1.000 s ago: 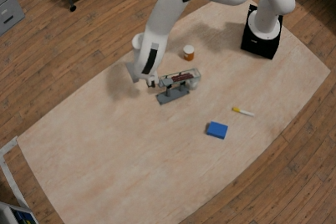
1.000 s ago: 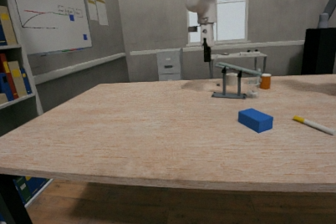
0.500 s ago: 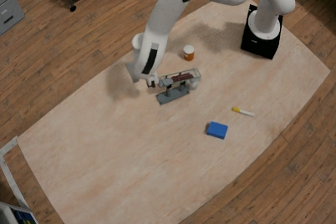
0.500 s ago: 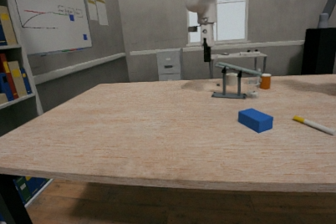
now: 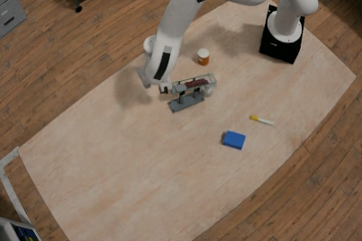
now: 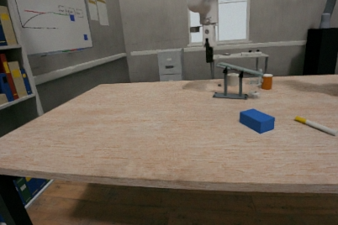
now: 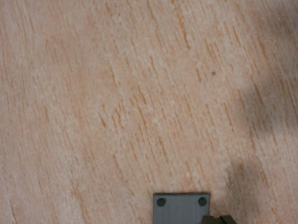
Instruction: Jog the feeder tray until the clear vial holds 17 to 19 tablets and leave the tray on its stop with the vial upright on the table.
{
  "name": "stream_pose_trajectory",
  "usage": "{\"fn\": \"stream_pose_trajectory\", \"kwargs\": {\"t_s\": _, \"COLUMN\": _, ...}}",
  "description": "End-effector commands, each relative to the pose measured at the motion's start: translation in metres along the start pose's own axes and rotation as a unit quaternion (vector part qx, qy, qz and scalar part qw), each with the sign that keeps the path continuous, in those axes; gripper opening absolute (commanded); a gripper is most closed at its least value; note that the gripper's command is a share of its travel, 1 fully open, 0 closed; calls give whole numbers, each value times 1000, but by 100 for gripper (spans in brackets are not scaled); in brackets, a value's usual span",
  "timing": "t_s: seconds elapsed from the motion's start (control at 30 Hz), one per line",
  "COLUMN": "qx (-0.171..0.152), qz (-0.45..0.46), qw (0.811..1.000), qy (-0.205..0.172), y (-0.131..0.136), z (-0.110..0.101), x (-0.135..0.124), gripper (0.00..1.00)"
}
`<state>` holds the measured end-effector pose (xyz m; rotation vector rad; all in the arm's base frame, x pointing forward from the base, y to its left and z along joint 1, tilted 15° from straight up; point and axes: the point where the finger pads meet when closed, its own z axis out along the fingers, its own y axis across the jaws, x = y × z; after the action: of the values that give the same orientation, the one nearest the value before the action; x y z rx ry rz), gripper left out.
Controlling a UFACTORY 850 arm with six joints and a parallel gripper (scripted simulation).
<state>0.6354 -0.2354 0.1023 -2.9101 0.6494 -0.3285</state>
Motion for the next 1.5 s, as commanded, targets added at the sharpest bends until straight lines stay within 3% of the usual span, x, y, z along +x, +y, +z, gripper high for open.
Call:
{"fn": "stream_pose_trajectory", "kwargs": {"t_s": 0.0, "qx": 0, "qz": 0, "qw": 1000, "qy": 1, "y": 0, "z": 4, "x": -16, "gripper": 0}}
{"fn": "stream_pose_trajectory", "kwargs": {"t_s": 0.27, "qx": 0, "qz": 0, "qw": 1000, "qy": 1, "y": 0, "z": 8, "x": -31, "gripper": 0}}
{"fn": "stream_pose_trajectory", "kwargs": {"t_s": 0.47, "qx": 0, "qz": 0, "qw": 1000, "qy": 1, "y": 0, "z": -2, "x": 5, "gripper": 0}}
{"fn": "stream_pose_trajectory", "kwargs": {"t_s": 1.47, "qx": 0, "qz": 0, "qw": 1000, "qy": 1, "y": 0, "z": -2, "x": 5, "gripper": 0}}
